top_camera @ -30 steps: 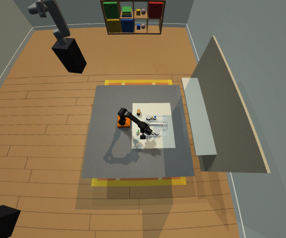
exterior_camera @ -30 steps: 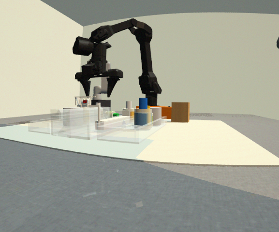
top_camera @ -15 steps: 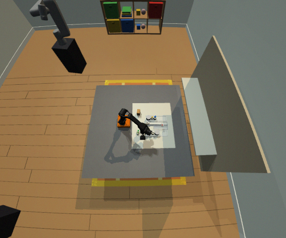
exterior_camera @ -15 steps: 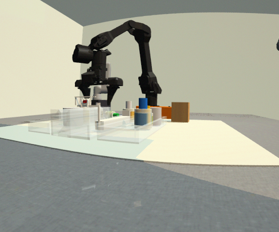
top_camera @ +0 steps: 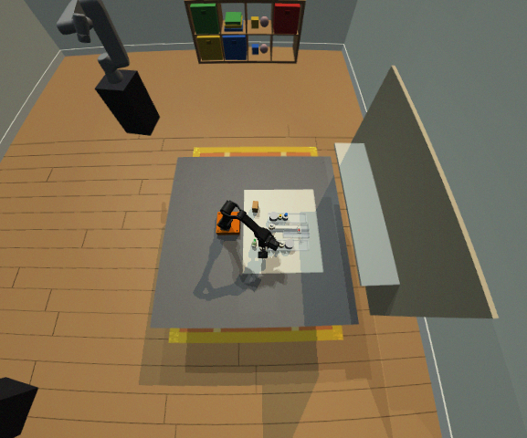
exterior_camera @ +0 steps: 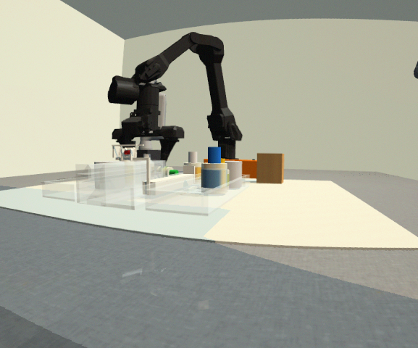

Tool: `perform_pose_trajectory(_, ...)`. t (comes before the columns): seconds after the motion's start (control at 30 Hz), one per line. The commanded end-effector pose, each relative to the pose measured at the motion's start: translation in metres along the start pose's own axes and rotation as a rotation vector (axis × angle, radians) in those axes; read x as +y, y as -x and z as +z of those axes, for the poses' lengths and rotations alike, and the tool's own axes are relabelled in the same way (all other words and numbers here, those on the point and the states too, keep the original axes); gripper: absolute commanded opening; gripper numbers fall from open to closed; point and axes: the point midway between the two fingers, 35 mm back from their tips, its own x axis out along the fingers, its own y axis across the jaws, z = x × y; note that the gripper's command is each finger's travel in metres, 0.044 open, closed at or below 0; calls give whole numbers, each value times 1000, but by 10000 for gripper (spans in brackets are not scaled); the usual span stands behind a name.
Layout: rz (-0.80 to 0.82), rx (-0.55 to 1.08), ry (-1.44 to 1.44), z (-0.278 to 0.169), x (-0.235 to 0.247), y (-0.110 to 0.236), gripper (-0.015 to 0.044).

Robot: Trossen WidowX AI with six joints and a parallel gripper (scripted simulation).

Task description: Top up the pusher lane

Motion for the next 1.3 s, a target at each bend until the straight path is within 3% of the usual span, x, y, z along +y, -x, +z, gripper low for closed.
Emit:
perform_pose_trajectory(0.0, 4, 2, 6, -1, 1, -6, 440)
perform_pose_trajectory(0.03, 4, 2, 6, -1, 1, -6, 440)
perform_pose_trajectory(0.37, 4, 2, 6, -1, 1, -6, 177)
perform_pose_trajectory(0.57, 4, 2, 6, -1, 1, -6, 137)
perform_pose_trajectory(0.73, 7, 2, 13, 0, 1, 1, 6)
perform_pose_trajectory(1.27, 6, 2, 11, -7, -5, 96, 0)
